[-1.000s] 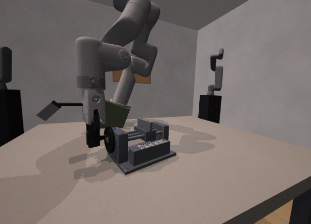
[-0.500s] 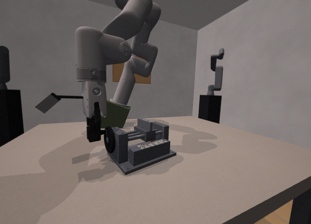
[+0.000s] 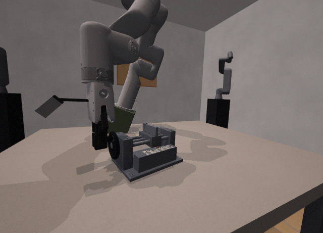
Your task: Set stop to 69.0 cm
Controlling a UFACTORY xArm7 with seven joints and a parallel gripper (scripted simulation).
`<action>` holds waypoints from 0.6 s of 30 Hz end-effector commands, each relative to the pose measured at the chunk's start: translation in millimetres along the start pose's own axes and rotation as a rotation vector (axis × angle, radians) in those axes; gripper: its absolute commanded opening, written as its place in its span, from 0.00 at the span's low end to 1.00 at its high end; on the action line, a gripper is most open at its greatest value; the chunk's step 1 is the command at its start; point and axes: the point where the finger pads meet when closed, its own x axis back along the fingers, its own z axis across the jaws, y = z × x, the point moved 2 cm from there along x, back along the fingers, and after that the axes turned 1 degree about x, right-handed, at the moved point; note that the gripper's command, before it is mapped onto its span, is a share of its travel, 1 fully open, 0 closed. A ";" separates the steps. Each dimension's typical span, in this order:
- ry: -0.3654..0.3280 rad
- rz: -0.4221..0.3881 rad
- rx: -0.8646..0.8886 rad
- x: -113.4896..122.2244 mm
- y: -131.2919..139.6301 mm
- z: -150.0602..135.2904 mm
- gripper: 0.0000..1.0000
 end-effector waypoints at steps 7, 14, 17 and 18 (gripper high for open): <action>0.000 0.001 -0.001 -12.8 -1.3 -14.2 0.06; 0.000 0.001 -0.001 -22.7 -1.4 -16.6 0.06; 0.000 0.001 -0.001 -29.6 -1.4 -16.1 0.06; 0.000 0.001 -0.001 -31.9 -1.4 -15.6 0.06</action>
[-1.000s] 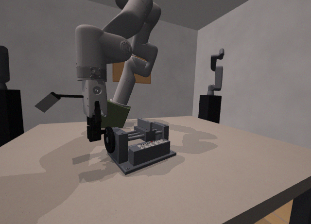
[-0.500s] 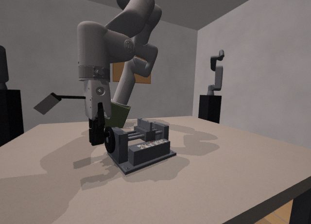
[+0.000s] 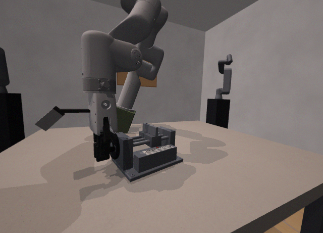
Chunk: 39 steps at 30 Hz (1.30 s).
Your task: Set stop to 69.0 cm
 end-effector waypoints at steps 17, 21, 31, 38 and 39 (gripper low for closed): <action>0.000 0.001 -0.001 -27.1 -0.6 24.7 0.06; 0.000 0.001 -0.001 -26.8 -0.5 31.6 0.06; 0.000 0.001 -0.001 -21.8 -0.2 43.8 0.06; 0.000 0.001 -0.001 -12.9 -0.1 51.4 0.06; 0.000 0.001 -0.001 -11.5 -0.1 52.2 0.06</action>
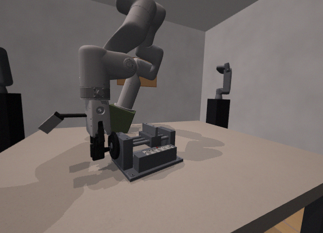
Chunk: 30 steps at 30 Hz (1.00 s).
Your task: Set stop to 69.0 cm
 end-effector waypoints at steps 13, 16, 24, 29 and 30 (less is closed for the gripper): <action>-0.002 0.002 -0.001 23.4 -0.9 5.3 0.06; -0.002 0.002 -0.001 28.3 -0.9 3.8 0.06; -0.002 0.002 -0.001 36.6 -1.0 -1.4 0.06; -0.002 0.002 -0.001 41.0 -1.1 -6.7 0.06; -0.002 0.002 -0.001 41.7 -1.1 -7.8 0.06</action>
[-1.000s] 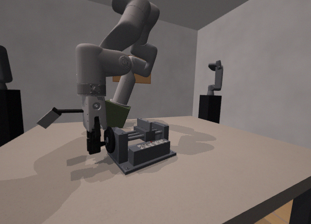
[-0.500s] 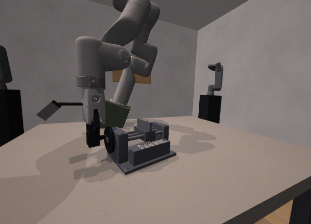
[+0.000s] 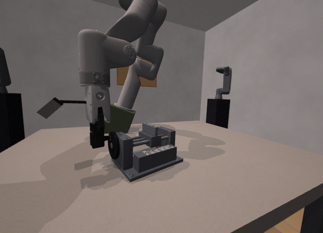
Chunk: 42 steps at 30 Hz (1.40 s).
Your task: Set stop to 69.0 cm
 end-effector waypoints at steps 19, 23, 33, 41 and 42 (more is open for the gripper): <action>-0.005 0.004 0.001 8.9 -1.5 -23.8 0.06; -0.005 0.004 0.001 8.4 -1.5 -26.9 0.06; -0.005 0.004 0.001 6.5 -1.6 -32.0 0.06; -0.005 0.004 0.001 4.2 -1.7 -35.9 0.06; -0.005 0.004 0.001 3.9 -1.7 -36.3 0.06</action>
